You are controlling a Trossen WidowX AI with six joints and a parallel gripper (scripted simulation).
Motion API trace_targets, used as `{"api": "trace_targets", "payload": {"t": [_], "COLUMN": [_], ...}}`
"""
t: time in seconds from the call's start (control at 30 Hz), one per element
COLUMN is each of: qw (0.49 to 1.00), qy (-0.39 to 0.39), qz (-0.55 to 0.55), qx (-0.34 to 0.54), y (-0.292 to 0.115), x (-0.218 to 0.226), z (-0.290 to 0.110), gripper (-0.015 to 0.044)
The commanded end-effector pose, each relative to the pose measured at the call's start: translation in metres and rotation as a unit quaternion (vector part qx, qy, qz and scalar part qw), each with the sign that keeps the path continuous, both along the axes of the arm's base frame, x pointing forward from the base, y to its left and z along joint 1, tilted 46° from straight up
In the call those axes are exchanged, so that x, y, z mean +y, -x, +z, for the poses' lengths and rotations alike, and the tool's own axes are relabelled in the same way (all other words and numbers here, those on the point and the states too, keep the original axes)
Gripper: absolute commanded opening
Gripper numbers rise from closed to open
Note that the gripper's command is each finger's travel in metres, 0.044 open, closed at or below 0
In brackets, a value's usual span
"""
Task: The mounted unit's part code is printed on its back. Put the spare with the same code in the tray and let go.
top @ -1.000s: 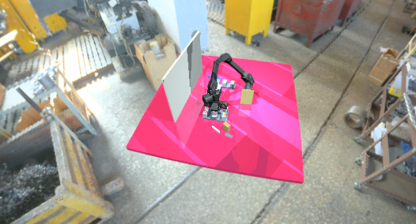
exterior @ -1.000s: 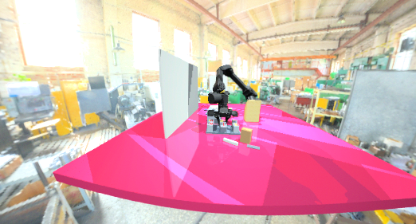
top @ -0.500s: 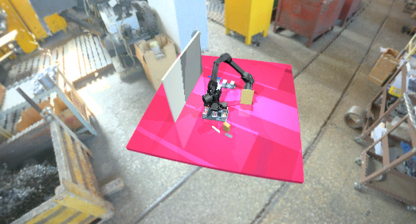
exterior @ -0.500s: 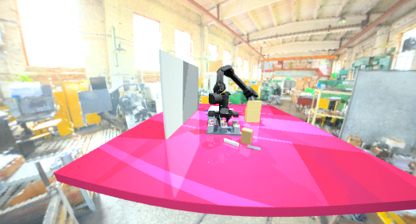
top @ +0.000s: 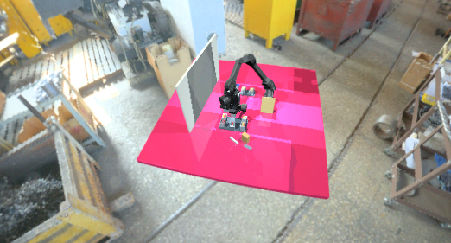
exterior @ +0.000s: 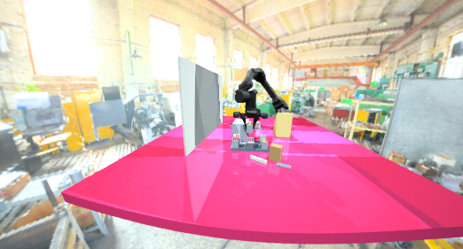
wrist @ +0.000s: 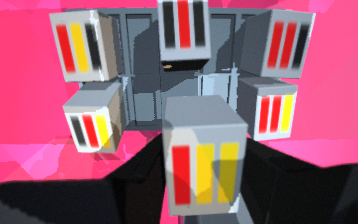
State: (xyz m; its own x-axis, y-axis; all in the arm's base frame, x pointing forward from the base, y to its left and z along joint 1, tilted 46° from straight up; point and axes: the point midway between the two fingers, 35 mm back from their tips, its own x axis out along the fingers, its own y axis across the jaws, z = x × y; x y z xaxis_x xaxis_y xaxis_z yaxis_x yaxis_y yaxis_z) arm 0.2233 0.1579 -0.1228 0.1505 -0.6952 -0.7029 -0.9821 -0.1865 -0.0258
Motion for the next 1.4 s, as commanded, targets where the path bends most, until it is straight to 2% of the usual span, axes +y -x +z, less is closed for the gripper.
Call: {"api": "trace_targets", "payload": {"t": [0.0,0.2,0.63,0.83,1.37], "qw": [1.000,1.000,1.000,1.000,0.999], "qy": [-0.001,0.003,-0.002,-0.003,-0.031], "qz": [-0.006,-0.003,-0.006,-0.006,0.003], "qx": [-0.001,0.002,0.000,0.001,0.010], "y": [0.001,0.002,0.015,0.016,-0.066], "x": [0.004,0.001,0.057,0.059,0.011], "z": [0.006,0.004,0.049,0.053,0.137], "gripper": [0.0000,0.0000,0.0000,0.0000,0.0000]}}
